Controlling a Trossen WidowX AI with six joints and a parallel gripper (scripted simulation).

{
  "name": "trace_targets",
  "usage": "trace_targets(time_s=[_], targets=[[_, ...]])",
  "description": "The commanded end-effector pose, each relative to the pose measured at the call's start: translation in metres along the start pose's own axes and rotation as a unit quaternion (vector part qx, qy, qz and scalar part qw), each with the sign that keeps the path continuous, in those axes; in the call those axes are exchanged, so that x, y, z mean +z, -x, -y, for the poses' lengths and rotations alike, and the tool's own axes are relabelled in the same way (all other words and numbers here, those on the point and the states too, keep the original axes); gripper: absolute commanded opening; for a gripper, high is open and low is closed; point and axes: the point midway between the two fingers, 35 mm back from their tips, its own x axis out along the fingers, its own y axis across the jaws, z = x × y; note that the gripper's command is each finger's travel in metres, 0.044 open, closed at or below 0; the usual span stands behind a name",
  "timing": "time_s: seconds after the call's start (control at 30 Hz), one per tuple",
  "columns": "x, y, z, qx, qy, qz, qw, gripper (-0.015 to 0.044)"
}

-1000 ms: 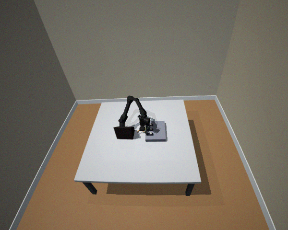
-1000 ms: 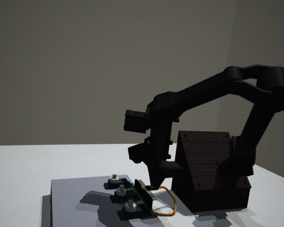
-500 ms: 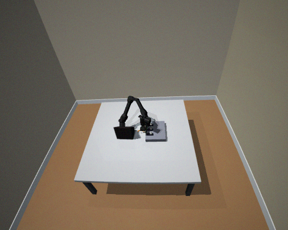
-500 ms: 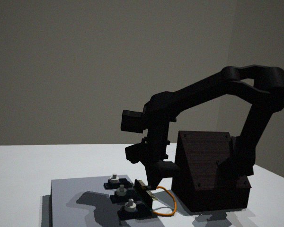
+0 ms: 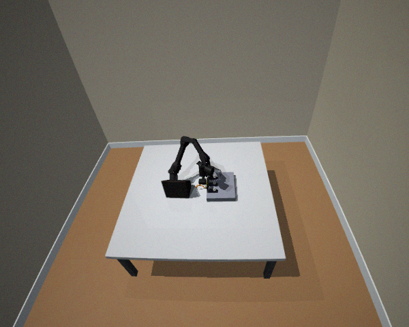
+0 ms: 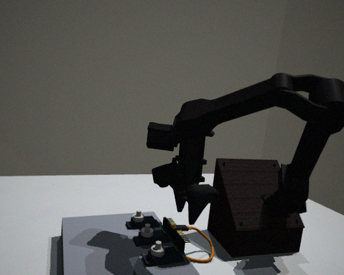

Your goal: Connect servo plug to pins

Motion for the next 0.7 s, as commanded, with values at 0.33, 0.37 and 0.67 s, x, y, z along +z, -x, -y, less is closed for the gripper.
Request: trace_targets(time_s=[0.33, 0.37, 0.67], targets=[[0.0008, 0.0339, 0.0007, -0.005, 0.004, 0.009, 1.000, 0.0440], [0.0008, 0.0339, 0.0007, -0.005, 0.004, 0.009, 1.000, 0.0440], [0.0008, 0.0339, 0.0007, -0.005, 0.004, 0.009, 1.000, 0.0440]])
